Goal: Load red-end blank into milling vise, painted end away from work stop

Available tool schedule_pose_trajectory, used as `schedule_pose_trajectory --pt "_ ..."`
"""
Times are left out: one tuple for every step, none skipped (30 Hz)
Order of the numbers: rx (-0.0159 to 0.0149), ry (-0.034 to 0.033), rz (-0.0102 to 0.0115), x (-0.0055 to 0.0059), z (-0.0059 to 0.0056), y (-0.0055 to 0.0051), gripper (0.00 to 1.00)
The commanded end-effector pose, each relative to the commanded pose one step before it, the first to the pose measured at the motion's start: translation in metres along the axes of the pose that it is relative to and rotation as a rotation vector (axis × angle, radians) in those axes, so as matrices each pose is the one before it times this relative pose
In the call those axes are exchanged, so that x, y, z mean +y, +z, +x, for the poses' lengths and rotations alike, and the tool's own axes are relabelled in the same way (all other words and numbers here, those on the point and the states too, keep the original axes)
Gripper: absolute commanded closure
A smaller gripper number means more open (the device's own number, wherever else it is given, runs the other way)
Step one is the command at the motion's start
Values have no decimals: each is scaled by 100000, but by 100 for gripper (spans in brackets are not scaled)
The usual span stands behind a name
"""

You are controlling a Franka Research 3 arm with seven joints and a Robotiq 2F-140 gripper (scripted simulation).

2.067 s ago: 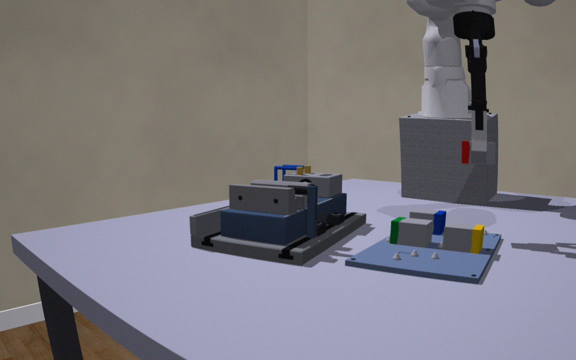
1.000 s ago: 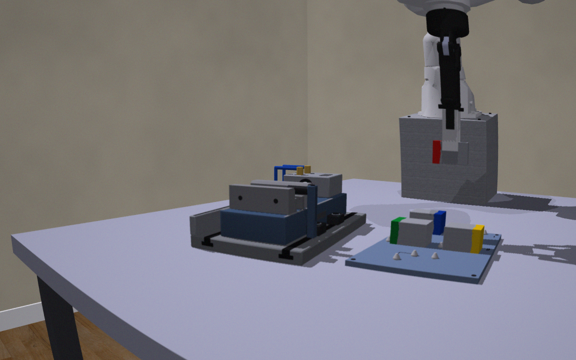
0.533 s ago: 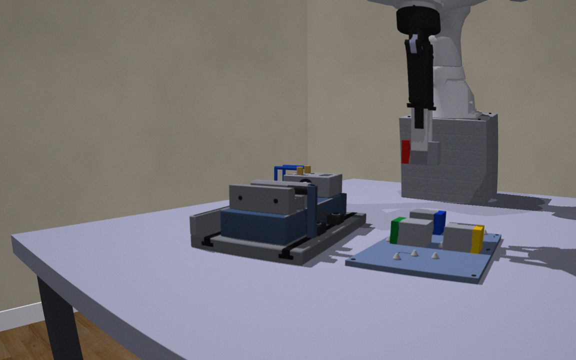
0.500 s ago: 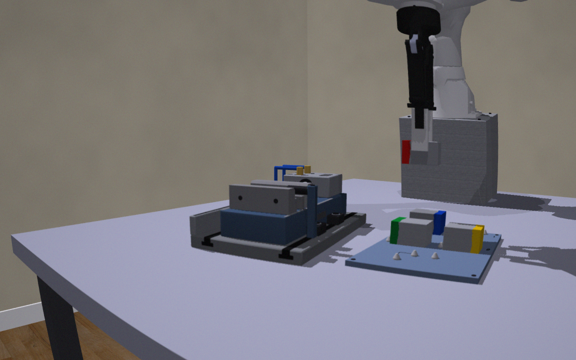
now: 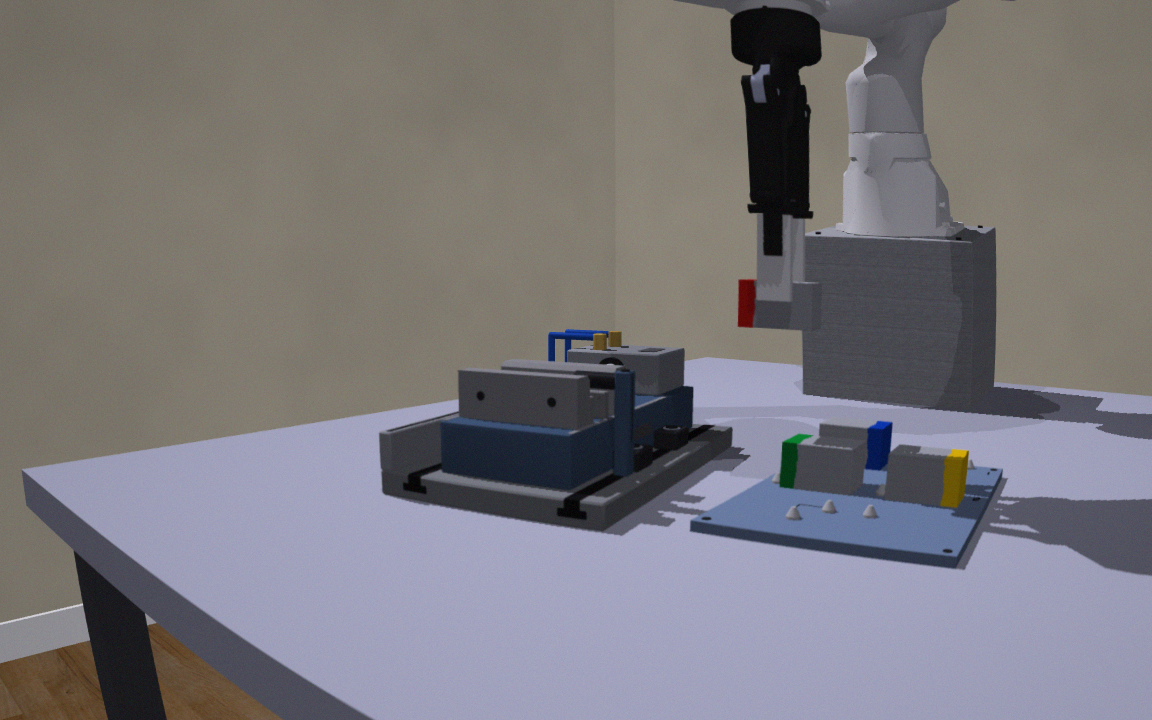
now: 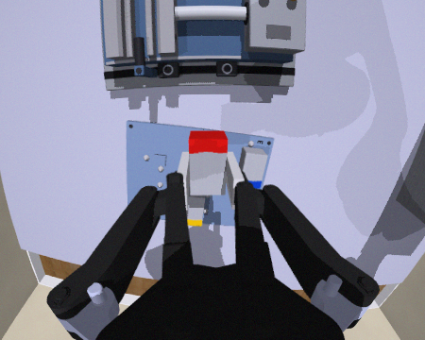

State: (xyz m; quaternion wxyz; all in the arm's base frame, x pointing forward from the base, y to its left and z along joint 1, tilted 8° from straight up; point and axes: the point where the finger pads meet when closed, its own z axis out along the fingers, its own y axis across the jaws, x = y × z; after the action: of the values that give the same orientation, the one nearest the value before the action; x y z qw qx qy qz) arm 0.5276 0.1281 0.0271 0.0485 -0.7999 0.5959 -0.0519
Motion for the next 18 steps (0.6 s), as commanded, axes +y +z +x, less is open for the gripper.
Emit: schedule_pose_trajectory --pt "-662 -2769 -655 83 -369 12 100" --pt "0 0 0 0 0 0 100" --pt "0 0 0 0 0 0 100" --pt "0 0 0 0 0 0 100" --pt "330 1433 395 -499 1107 37 100" --pt "-82 -358 -99 -412 911 24 100" --pt "-82 -358 -99 -408 913 23 100" --pt "-82 -358 -99 -405 914 22 100" --pt "-82 -358 -99 -402 915 21 100" --pt "0 0 0 0 0 0 100" --pt "0 0 0 0 0 0 100" --pt "0 0 0 0 0 0 100" --pt "0 0 0 0 0 0 100" --pt "0 0 0 0 0 0 100" --pt "0 0 0 0 0 0 100" --pt "0 0 0 0 0 0 100" --pt "0 0 0 0 0 0 100" --pt "0 0 0 0 0 0 100"
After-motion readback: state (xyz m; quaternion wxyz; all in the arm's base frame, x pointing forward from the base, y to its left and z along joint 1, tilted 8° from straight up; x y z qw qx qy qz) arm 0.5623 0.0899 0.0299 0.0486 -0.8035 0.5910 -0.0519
